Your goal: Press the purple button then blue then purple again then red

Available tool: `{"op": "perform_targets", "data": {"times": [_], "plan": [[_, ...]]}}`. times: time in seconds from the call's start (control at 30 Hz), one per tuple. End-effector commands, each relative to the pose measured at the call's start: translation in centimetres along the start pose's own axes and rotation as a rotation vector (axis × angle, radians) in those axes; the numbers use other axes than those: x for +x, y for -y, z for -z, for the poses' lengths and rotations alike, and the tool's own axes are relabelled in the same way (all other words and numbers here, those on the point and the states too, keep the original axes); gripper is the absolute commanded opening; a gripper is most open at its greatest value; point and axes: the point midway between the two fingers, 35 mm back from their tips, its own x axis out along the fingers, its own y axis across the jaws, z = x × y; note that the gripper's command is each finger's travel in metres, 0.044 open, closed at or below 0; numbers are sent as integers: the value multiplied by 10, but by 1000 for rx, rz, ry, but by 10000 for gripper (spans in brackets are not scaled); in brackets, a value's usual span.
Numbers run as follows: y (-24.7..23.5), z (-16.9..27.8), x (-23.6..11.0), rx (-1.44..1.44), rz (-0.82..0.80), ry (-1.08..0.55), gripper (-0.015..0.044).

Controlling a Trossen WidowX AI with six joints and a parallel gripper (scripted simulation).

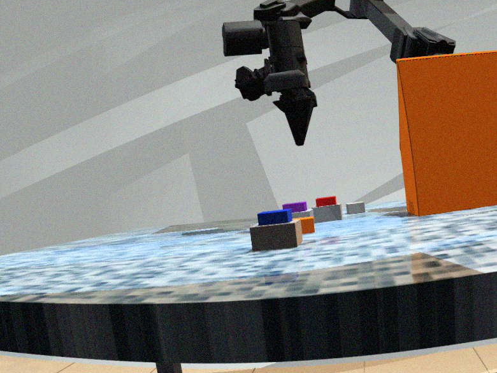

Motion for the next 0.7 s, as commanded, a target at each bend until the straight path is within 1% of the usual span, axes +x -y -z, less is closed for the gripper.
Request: {"op": "perform_targets", "data": {"times": [0.0, 0.07, 0.27, 0.33, 0.43, 0.47, 0.67], "plan": [[38, 19, 0, 2, 7, 0, 20], [48, 27, 0, 2, 10, 0, 20], [50, 27, 2, 2, 10, 0, 20], [48, 26, 19, 2, 6, -1, 20], [50, 27, 55, 2, 10, 0, 20], [51, 28, 60, 2, 13, 0, 20], [51, 28, 62, 2, 14, 0, 20]]}}
